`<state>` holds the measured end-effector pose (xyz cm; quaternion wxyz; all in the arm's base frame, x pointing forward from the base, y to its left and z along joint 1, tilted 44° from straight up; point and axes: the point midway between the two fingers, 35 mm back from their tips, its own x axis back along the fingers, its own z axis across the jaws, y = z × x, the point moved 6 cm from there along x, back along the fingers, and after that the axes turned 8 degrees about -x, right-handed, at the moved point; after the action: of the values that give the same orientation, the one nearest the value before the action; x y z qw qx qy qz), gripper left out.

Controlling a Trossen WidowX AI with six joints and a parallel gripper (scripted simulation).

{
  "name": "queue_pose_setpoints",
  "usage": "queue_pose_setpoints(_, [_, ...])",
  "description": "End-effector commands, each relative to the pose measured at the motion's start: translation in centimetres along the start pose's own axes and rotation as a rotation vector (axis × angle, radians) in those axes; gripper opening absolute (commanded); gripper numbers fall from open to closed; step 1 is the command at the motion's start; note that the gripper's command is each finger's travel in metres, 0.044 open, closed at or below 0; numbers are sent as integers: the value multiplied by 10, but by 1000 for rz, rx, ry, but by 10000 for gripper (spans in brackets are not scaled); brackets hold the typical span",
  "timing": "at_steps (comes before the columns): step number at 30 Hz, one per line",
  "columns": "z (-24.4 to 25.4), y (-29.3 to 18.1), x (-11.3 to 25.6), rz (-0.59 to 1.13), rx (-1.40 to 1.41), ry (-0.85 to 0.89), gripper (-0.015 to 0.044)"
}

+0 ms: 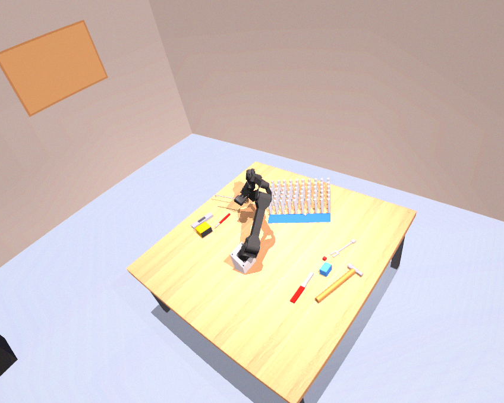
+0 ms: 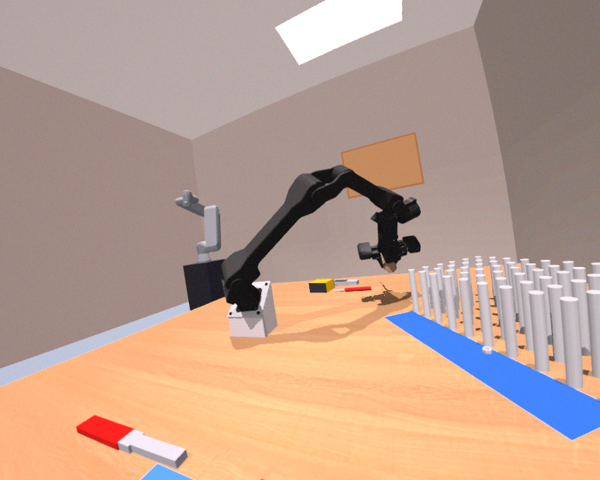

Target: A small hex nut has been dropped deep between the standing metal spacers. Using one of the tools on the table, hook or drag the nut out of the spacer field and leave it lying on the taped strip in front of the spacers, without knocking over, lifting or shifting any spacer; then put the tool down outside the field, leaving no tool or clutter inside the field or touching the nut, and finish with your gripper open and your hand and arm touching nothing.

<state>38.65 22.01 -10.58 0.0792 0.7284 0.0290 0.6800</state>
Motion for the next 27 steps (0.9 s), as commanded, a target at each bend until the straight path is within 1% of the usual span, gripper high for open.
queue_pose_setpoints(1, [0, 5, -6, -5, 2, -4, 0])
queue_pose_setpoints(27, [0, 21, -28, -7, 2, -4, 0])
